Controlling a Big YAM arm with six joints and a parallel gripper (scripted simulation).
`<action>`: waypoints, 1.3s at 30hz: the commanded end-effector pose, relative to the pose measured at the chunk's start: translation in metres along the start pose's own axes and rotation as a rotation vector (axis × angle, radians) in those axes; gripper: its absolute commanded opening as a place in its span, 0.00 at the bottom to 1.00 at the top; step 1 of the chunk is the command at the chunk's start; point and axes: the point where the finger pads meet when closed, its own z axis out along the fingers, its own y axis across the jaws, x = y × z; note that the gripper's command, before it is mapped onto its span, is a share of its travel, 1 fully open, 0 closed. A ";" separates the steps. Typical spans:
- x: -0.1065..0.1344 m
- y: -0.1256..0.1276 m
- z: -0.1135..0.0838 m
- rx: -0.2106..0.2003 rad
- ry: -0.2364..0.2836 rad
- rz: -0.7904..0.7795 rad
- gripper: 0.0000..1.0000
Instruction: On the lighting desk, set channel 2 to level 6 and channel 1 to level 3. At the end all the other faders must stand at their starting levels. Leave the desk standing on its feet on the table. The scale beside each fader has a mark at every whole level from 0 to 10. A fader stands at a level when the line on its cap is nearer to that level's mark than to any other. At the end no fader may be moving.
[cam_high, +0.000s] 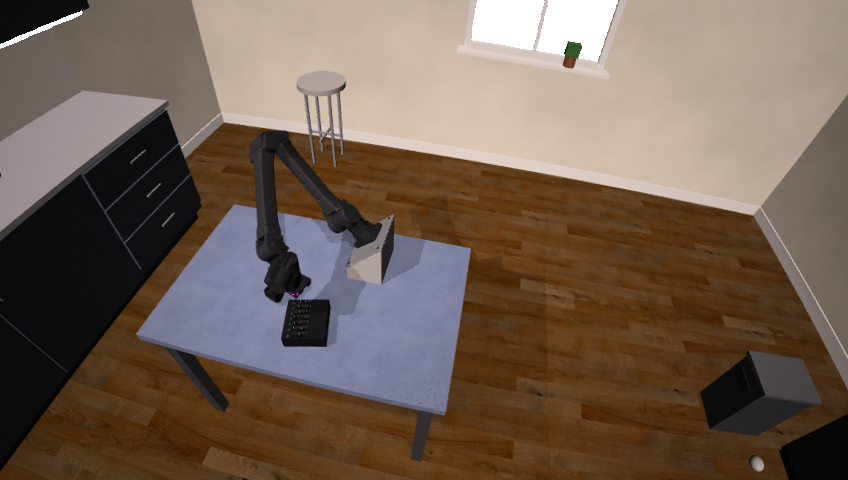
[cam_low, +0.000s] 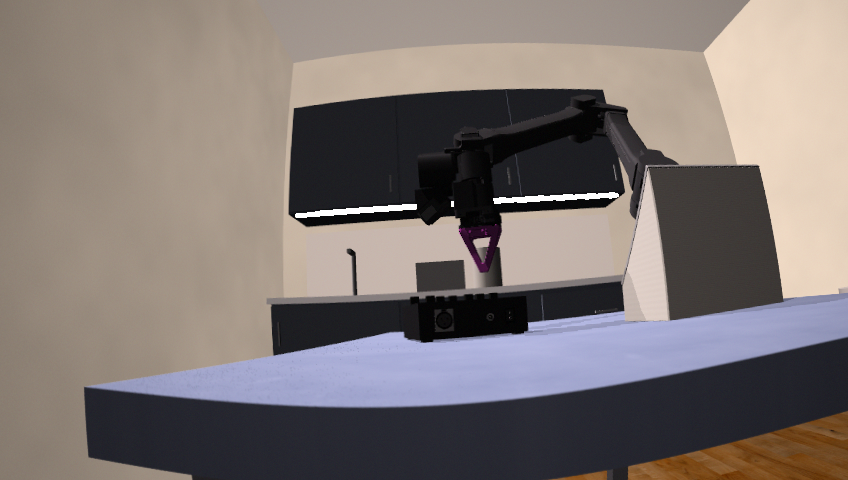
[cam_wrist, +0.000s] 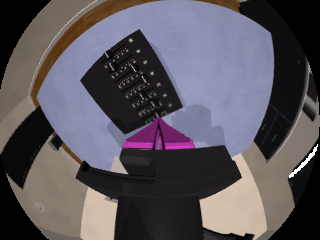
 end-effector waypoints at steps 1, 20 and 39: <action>-0.008 -0.005 0.000 -0.015 -0.017 -0.229 0.00; -0.019 -0.013 0.003 0.018 0.003 -1.141 0.00; -0.025 -0.017 0.002 -0.006 -0.047 -2.020 0.00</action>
